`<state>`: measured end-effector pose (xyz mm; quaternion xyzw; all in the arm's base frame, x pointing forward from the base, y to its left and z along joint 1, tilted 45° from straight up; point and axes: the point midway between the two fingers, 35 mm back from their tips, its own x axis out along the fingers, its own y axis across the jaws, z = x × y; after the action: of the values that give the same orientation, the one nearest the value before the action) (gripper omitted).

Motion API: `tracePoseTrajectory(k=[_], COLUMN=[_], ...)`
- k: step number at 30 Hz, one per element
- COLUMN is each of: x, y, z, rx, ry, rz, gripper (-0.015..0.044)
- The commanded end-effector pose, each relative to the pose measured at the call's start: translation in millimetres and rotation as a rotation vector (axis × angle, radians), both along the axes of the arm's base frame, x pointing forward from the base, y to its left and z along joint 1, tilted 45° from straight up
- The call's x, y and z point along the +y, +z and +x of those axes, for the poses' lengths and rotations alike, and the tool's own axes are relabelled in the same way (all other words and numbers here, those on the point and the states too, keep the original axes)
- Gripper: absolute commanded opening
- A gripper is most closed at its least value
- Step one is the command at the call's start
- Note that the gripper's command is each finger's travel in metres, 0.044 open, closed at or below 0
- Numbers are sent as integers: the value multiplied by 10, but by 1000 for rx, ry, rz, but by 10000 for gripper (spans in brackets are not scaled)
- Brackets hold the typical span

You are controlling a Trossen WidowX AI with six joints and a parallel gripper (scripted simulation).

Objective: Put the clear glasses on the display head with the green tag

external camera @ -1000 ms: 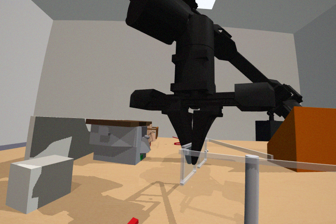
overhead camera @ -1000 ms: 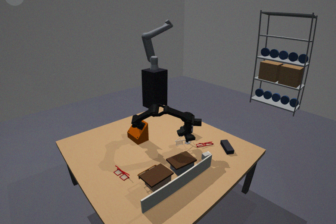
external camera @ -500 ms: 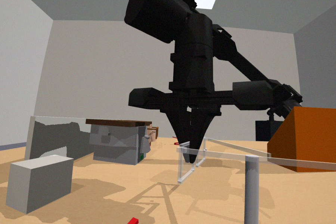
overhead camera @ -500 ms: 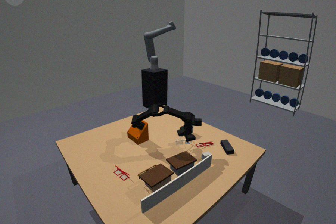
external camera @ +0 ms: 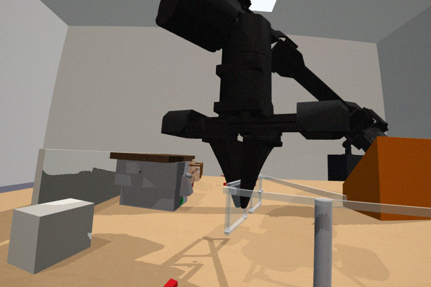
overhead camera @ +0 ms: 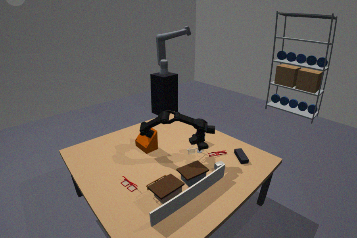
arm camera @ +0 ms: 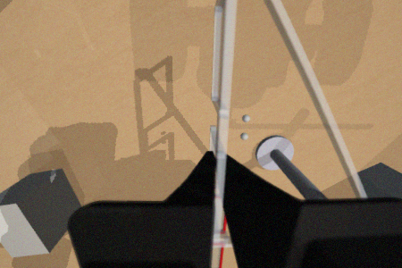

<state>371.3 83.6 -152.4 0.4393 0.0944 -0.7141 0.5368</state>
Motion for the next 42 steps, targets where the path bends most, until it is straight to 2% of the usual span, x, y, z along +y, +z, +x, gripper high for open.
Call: tracePoseTrajectory(k=[1, 12, 18, 42], x=[10, 414, 448, 587], y=[-23, 336, 359, 267], z=[-8, 39, 29, -214], rx=[7, 7, 37, 629], ry=[-1, 0, 31, 663], rz=[-8, -5, -3, 37], gripper=[0, 0, 0, 0])
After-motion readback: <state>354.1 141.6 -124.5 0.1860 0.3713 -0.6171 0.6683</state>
